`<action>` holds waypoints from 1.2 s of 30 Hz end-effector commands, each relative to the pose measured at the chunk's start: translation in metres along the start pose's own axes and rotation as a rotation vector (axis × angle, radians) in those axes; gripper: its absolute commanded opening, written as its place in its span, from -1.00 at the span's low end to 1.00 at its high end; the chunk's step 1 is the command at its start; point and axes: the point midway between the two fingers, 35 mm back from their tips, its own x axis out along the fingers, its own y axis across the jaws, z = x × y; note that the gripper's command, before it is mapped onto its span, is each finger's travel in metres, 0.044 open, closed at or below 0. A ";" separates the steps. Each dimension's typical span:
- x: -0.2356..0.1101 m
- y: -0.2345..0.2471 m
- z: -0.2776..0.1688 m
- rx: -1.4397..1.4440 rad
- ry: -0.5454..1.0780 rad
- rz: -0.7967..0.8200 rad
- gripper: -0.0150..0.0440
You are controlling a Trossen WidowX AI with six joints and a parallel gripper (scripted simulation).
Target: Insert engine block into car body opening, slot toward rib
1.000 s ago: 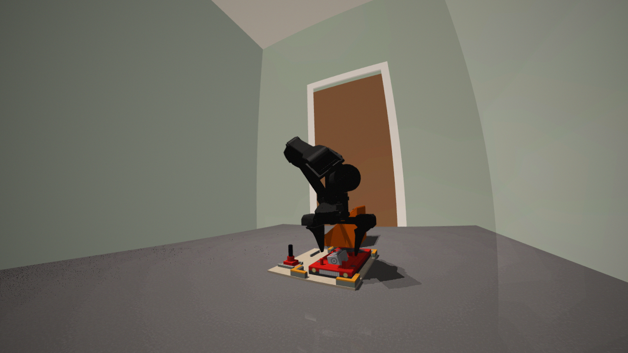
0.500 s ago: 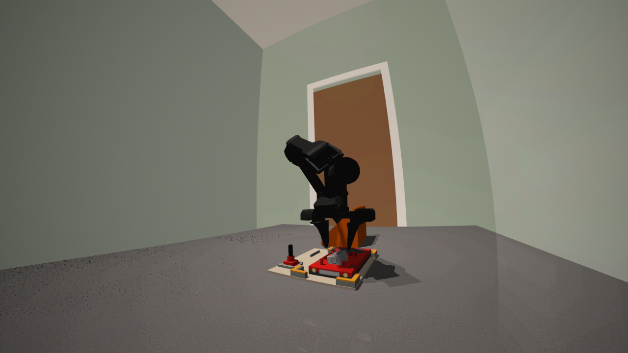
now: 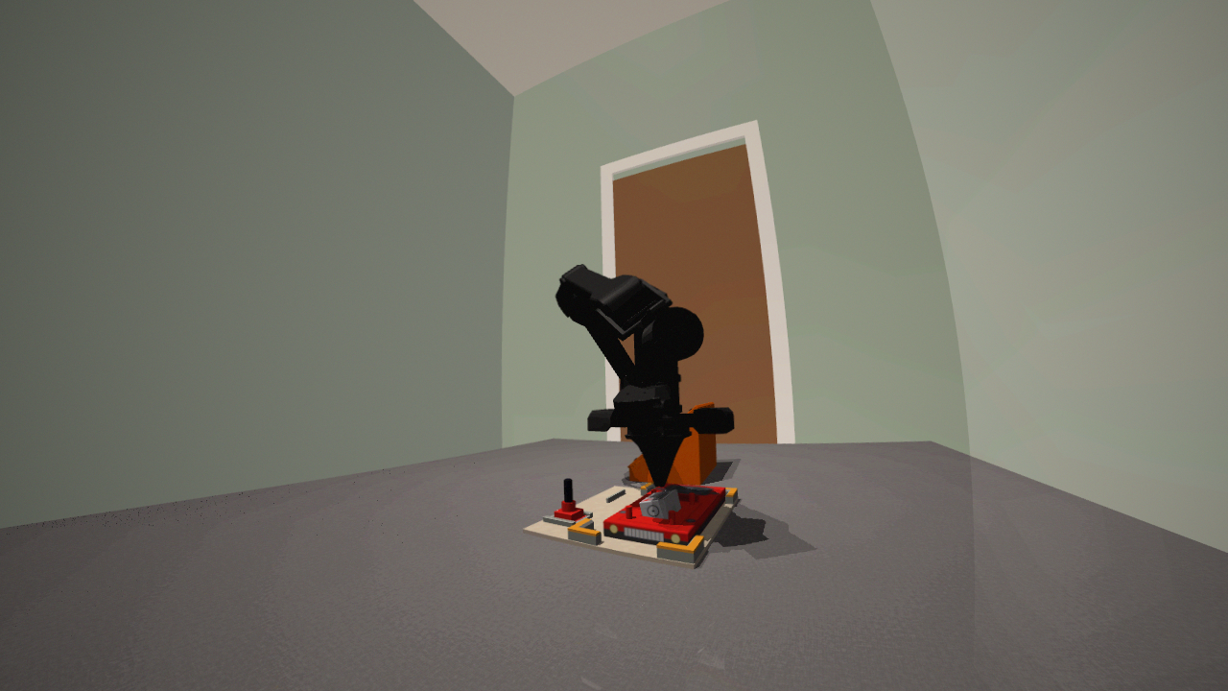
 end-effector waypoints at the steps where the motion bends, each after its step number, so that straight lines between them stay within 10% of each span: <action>1: -0.001 0.000 0.000 0.004 0.002 0.003 -0.49; 36: 0.009 0.000 0.000 0.004 0.002 0.002 -0.49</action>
